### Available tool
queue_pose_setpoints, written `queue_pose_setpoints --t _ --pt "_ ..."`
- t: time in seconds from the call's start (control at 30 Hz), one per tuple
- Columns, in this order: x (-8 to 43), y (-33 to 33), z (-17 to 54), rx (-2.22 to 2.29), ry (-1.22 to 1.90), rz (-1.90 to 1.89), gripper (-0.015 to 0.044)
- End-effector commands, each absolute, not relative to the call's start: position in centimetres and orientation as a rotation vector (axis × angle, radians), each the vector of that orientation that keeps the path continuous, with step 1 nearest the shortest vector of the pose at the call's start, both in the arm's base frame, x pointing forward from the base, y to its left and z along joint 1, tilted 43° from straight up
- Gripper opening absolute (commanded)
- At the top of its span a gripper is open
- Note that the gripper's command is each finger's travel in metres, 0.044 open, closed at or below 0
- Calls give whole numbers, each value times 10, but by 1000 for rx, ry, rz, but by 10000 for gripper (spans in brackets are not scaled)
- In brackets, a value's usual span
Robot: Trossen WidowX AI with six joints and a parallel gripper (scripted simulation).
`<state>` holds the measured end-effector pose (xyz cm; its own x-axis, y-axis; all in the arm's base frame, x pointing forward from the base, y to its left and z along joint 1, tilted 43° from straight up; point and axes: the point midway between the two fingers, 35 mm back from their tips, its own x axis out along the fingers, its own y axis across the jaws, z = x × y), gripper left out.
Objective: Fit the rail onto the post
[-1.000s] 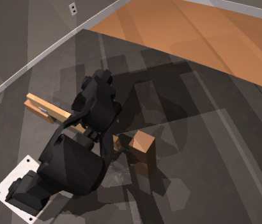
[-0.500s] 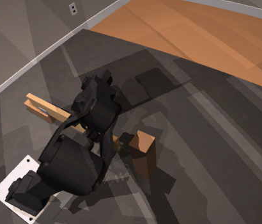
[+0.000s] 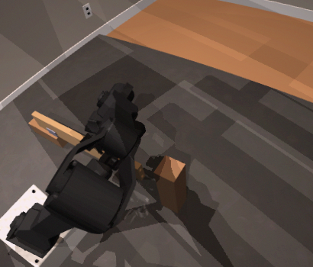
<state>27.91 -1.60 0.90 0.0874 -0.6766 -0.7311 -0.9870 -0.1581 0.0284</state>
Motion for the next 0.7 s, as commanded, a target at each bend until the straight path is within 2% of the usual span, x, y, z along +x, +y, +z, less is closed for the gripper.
queue_pose_setpoints --t 0.0,0.67 --pt "278 -14 8 -1886 1626 858 0" --pt "279 -17 10 -1886 1626 858 0"
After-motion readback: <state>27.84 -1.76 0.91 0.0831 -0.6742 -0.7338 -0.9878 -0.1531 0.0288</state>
